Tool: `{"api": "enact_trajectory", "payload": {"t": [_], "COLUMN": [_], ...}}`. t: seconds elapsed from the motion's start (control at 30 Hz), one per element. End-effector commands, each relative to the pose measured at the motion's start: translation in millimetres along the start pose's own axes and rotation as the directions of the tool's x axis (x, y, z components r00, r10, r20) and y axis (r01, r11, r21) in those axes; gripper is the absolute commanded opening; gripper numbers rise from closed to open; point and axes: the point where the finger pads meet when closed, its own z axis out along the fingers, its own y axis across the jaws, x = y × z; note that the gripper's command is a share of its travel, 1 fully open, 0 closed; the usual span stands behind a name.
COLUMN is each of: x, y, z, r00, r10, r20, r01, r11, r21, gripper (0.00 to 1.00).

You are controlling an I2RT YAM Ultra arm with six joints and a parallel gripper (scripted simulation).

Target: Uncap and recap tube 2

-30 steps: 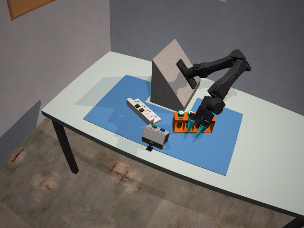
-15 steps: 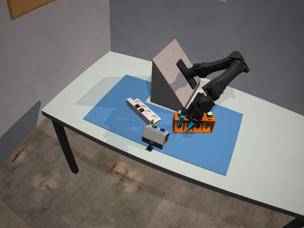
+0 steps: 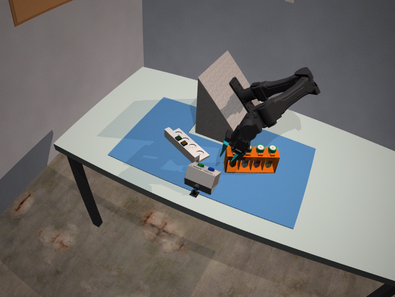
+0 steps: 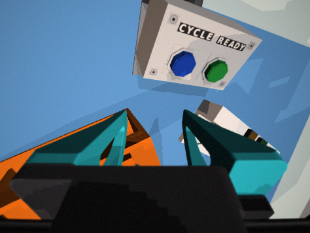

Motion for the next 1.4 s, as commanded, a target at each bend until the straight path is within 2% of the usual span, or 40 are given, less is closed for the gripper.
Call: {"api": "enact_trajectory", "payload": {"t": [0.0,0.03,0.1,0.23,0.3,0.4,0.47,0.53,0.6,0.67,0.73,0.8,0.87,0.93,1.0,1.07,1.13,1.2,1.37], "x": [12,12,19,24,31,36,43,47,54,57,64,64,71,75,81,82,87,87,87], "y": [-13,-13,-20,-25,-31,-35,-41,-44,-49,-51,-55,-55,-58,-60,-63,-64,-66,-66,-66], "z": [-8.6,-8.6,-10.6,-12.1,-14.9,-16.6,-20.3,-22.2,-26.8,-28.6,-34.2,-34.2,-40.7,-44.0,-51.5,-52.7,-62.1,-62.1,-62.0], "r00": [0.999,0.999,0.995,0.995,0.988,0.988,0.979,0.979,0.968,0.968,0.957,0.957,0.945,0.945,0.933,0.933,0.928,0.922,0.922], "r10": [0.010,0.010,0.033,0.033,0.057,0.057,0.081,0.081,0.105,0.105,0.129,0.129,0.153,0.153,0.177,0.177,0.188,0.200,0.201], "r20": [-0.036,-0.036,-0.091,-0.091,-0.141,-0.141,-0.186,-0.186,-0.226,-0.226,-0.261,-0.261,-0.290,-0.290,-0.313,-0.313,-0.322,-0.331,-0.331], "r01": [-0.011,-0.011,-0.036,-0.036,-0.065,-0.065,-0.097,-0.097,-0.133,-0.133,-0.172,-0.172,-0.214,-0.213,-0.256,-0.256,-0.277,-0.298,-0.299], "r11": [1.000,1.000,0.999,0.999,0.997,0.997,0.992,0.992,0.985,0.985,0.974,0.974,0.958,0.958,0.938,0.938,0.926,0.913,0.912], "r21": [-0.005,-0.005,-0.024,-0.024,-0.049,-0.049,-0.079,-0.079,-0.113,-0.113,-0.150,-0.150,-0.191,-0.191,-0.234,-0.234,-0.256,-0.278,-0.279], "gripper": [0.49,0.49,0.49,0.49,0.49,0.49,0.49,0.49,0.49,0.49,0.49,0.49,0.49,0.49,0.49,0.49,0.49,0.49,0.49]}}
